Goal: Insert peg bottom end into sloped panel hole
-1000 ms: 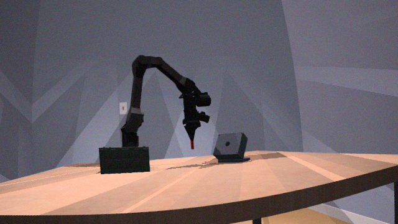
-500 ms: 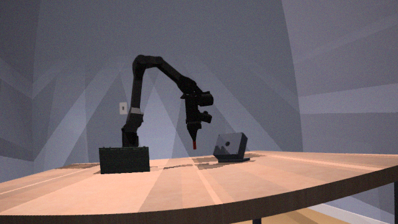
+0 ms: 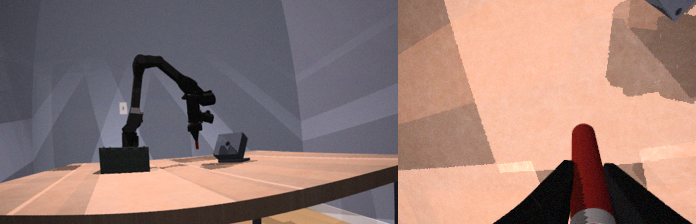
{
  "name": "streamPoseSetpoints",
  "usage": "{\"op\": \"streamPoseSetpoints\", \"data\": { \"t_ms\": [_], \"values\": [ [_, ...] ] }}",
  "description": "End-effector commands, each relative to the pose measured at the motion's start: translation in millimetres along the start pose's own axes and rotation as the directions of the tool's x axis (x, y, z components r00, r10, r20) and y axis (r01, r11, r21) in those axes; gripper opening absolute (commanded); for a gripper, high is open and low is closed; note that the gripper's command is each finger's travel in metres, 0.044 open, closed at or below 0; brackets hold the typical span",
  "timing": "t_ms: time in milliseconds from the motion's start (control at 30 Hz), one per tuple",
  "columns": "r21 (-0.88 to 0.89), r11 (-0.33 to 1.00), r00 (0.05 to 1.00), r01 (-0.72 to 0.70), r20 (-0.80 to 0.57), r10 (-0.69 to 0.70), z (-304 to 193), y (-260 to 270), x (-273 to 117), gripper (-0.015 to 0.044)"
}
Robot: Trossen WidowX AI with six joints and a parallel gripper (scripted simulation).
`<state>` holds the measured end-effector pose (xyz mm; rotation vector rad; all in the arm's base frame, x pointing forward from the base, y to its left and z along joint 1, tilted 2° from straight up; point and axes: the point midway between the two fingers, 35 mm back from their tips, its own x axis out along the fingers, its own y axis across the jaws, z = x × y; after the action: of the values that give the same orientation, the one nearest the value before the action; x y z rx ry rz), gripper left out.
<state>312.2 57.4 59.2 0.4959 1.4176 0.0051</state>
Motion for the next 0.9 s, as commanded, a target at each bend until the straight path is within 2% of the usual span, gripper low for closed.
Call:
{"op": "streamPoseSetpoints", "data": {
  "t_ms": [0, 867],
  "values": [
    [0.031, 0.999, 1.0, -0.027, 0.008, 0.026, 2.9, -3.1, -0.7, 0.0],
    [0.15, 0.977, 0.988, -0.149, 0.071, 0.14, 19.7, -22.7, -7.6, 0.0]
  ]
}}
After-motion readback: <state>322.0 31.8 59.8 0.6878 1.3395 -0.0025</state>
